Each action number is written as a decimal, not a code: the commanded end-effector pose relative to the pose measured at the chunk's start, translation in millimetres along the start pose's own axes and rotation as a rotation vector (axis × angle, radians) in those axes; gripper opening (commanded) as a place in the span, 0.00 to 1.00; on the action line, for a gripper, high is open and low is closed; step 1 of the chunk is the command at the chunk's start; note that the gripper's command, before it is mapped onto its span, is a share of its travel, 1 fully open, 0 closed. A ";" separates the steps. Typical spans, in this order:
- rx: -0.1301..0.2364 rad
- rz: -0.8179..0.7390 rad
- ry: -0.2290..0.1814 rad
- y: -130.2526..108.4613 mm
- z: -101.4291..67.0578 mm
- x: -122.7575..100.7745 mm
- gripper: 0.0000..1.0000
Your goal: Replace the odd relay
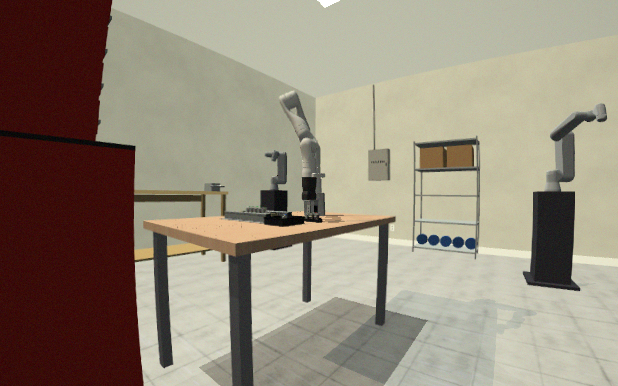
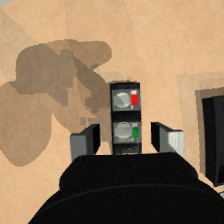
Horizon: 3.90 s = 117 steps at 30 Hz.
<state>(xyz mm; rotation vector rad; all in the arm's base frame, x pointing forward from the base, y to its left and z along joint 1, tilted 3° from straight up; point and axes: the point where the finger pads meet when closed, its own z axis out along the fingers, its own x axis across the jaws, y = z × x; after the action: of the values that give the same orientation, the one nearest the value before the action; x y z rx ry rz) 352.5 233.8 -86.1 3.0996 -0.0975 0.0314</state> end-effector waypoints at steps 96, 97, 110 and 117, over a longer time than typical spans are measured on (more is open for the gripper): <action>0.002 -0.003 0.004 -3.5 31.9 3.5 1.00; 0.002 -0.003 0.004 -3.6 31.9 3.6 1.00; 0.001 -0.004 0.003 -3.0 31.0 3.2 1.00; 0.003 -0.002 0.004 -3.8 30.4 4.0 1.00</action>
<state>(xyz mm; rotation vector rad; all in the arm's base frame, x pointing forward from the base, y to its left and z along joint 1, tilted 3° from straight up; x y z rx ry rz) 354.8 233.8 -118.5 3.0984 -0.0854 0.0314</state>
